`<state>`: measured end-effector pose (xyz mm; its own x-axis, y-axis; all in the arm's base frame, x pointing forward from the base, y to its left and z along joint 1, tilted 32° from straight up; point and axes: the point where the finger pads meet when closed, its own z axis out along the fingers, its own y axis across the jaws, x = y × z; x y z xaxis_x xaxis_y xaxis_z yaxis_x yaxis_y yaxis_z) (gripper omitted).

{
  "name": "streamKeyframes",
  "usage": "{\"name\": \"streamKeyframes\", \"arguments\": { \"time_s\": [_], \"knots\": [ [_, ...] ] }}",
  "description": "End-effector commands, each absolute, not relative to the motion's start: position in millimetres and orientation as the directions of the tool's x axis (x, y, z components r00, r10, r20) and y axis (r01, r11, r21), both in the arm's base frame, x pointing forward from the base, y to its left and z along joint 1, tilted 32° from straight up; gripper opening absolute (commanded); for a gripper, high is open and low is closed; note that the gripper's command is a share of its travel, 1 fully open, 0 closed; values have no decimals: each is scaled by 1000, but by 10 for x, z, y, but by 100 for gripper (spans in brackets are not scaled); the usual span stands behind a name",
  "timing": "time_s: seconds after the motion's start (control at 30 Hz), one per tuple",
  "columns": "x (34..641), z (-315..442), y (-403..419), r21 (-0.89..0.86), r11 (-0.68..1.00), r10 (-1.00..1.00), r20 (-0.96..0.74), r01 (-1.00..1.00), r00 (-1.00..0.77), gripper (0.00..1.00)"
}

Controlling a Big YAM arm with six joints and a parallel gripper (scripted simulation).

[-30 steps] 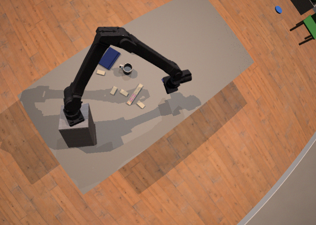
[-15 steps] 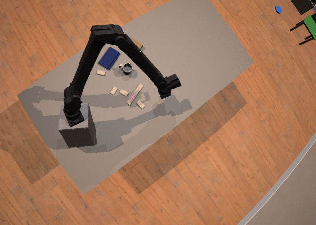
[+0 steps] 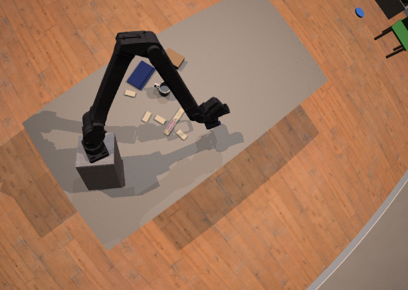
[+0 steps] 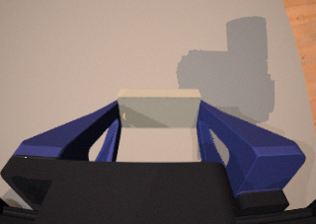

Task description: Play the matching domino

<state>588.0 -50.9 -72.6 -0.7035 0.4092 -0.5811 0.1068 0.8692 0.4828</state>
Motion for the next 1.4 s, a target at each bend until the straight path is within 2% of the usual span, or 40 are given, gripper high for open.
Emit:
{"name": "streamKeyframes", "arguments": {
  "time_s": [0.0, 0.17, 0.2, 0.5, 0.77, 1.07, 1.3, 1.33, 1.37],
  "knots": [
    [6147, -331, -544, 508, 856, 458, -658, 97, -597, 51],
    [6147, -331, -544, 508, 856, 458, -658, 97, -597, 51],
    [6006, -555, -559, 493, 863, 449, -649, 110, -614, 51],
    [6143, -297, -417, 511, 854, 516, -807, 99, -287, 51],
    [6081, -414, -383, 491, 865, 497, -815, 102, -298, 51],
    [6090, -348, -412, 523, 848, 519, -852, 88, 63, 51],
    [6090, -348, -412, 523, 848, 519, -852, 88, 63, 51],
    [6000, -579, -405, 506, 854, 509, -861, 118, 3, 51],
    [6010, -547, -403, 508, 854, 510, -860, 113, 14, 51]
  ]
}}
